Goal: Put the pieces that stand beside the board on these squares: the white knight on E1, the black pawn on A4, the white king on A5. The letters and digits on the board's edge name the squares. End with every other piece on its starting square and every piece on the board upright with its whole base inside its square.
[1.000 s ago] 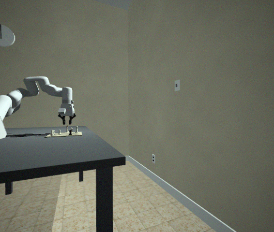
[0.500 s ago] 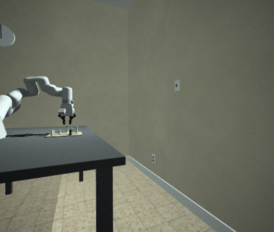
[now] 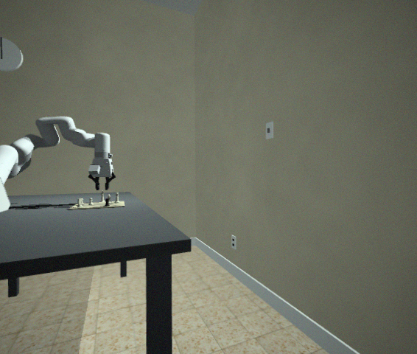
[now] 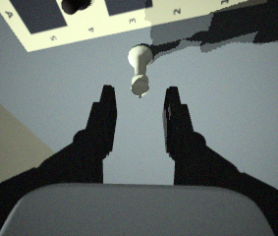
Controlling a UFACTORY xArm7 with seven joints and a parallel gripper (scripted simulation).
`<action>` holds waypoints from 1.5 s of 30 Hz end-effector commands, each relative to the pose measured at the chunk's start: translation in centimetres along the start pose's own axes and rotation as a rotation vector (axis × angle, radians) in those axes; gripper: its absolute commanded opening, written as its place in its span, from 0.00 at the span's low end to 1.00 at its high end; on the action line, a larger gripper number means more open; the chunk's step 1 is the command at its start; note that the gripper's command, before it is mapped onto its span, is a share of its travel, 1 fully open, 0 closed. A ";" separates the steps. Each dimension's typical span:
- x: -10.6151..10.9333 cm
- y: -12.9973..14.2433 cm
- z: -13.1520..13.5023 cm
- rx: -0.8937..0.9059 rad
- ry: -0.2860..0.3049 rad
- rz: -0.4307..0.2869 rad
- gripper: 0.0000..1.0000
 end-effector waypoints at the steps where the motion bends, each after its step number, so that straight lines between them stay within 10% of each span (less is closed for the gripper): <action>1: 0.2 0.0 -0.1 0.000 -0.005 0.000 0.42; 45: -4.1 0.0 -0.1 0.000 -0.005 0.000 0.42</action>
Point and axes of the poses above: the point where the finger pads meet when closed, its own x axis back along the fingers, its own z axis across the jaws, y = z × x, the point moved 7 cm from there along x, back along the fingers, and after that the axes turned 4 degrees about -x, right-handed, at the moved point
